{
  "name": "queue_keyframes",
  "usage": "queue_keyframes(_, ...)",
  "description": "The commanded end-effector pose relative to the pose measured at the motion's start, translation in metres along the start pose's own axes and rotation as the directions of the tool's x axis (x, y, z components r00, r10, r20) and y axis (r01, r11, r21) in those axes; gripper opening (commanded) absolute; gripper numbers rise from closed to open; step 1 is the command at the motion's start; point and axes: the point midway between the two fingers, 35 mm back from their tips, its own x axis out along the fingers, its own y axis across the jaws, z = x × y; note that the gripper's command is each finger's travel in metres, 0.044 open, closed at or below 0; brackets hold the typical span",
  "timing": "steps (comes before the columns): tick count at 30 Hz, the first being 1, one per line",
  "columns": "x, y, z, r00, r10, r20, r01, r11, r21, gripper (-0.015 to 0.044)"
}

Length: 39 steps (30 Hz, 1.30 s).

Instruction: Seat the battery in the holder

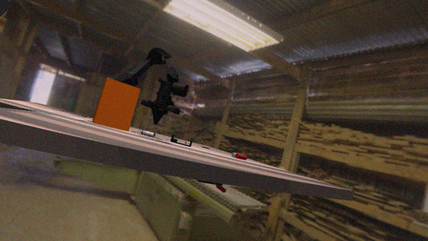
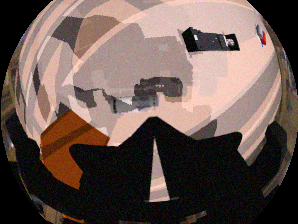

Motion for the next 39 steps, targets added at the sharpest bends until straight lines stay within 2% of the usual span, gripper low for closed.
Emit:
queue_keyframes(1, -0.037, -0.003, 0.000, 1.000, -0.014, -0.002, 0.014, 1.000, -0.010, 0.0000)
queue_keyframes(5, -0.060, 0.001, 0.000, 1.000, -0.011, 0.001, 0.011, 1.000, -0.009, 0.0000)
queue_keyframes(18, -0.057, 0.001, 0.000, 1.000, -0.011, 0.006, 0.011, 1.000, -0.001, 0.0000)
queue_keyframes(20, -0.055, 0.001, 0.001, 1.000, -0.011, 0.005, 0.011, 0.998, 0.054, 0.0053)
queue_keyframes(23, -0.043, 0.004, 0.001, 1.000, -0.012, 0.004, 0.011, 0.956, 0.293, 0.0131)
queue_keyframes(27, -0.027, 0.008, 0.001, 1.000, -0.013, 0.003, 0.008, 0.799, 0.601, 0.0236)
queue_keyframes(33, -0.005, 0.017, 0.001, 1.000, -0.011, 0.003, 0.002, 0.395, 0.919, 0.0239)
queue_keyframes(35, 0.003, 0.020, 0.000, 1.000, -0.010, 0.003, 0.000, 0.234, 0.972, 0.0239)
queue_keyframes(39, 0.010, 0.025, 0.000, 1.000, -0.008, 0.003, -0.003, 0.065, 0.998, 0.0239)
